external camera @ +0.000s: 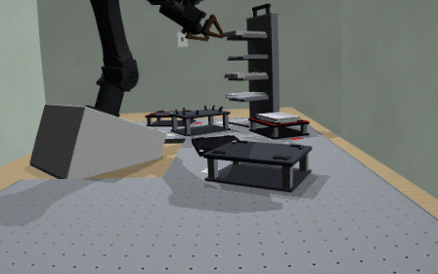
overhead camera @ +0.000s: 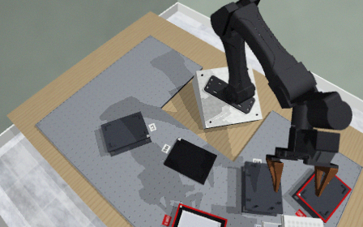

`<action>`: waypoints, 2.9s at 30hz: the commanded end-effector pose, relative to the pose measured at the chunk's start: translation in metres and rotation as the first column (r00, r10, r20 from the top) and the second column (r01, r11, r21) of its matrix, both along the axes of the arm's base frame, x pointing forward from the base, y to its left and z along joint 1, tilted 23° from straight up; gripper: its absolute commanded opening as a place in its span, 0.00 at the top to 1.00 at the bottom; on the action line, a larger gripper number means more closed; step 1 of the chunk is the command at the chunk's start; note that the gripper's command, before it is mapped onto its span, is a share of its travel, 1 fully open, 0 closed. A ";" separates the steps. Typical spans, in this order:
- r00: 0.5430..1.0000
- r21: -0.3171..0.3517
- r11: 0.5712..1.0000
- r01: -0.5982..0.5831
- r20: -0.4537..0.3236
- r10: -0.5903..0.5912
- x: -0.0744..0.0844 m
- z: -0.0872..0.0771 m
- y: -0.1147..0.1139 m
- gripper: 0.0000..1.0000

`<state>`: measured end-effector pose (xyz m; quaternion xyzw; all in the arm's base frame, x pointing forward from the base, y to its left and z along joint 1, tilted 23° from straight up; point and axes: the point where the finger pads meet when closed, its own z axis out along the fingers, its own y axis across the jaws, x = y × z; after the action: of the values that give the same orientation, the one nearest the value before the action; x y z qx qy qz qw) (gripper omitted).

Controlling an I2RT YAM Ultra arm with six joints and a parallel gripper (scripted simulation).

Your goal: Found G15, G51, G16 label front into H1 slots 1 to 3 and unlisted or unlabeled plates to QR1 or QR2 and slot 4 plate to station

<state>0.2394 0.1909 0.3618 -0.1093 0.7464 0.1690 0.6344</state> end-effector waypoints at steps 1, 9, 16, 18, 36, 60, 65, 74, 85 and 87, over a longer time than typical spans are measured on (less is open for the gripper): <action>1.000 0.010 1.000 0.001 0.008 -0.001 0.000 0.004 -0.001 0.00; 1.000 0.010 1.000 0.001 0.008 -0.001 0.000 0.004 -0.001 0.00; 1.000 0.010 1.000 0.001 0.008 -0.001 0.000 0.004 -0.001 0.00; 1.000 0.010 1.000 0.001 0.008 -0.001 0.000 0.004 -0.001 0.00; 1.000 0.010 1.000 0.001 0.007 -0.001 -0.002 0.004 -0.002 0.00; 1.000 0.010 1.000 0.001 0.006 -0.001 -0.025 -0.012 -0.009 0.00; 1.000 0.010 1.000 0.001 0.006 -0.001 -0.023 -0.018 -0.007 0.00; 1.000 0.010 1.000 0.001 0.006 -0.001 -0.018 -0.032 -0.004 0.00; 1.000 0.010 1.000 0.001 0.006 -0.001 -0.014 -0.046 0.000 0.00; 1.000 0.010 1.000 0.001 0.006 -0.001 -0.013 -0.049 0.001 0.00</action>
<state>0.2265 0.1909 0.3072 -0.1127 0.7502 0.1630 0.6308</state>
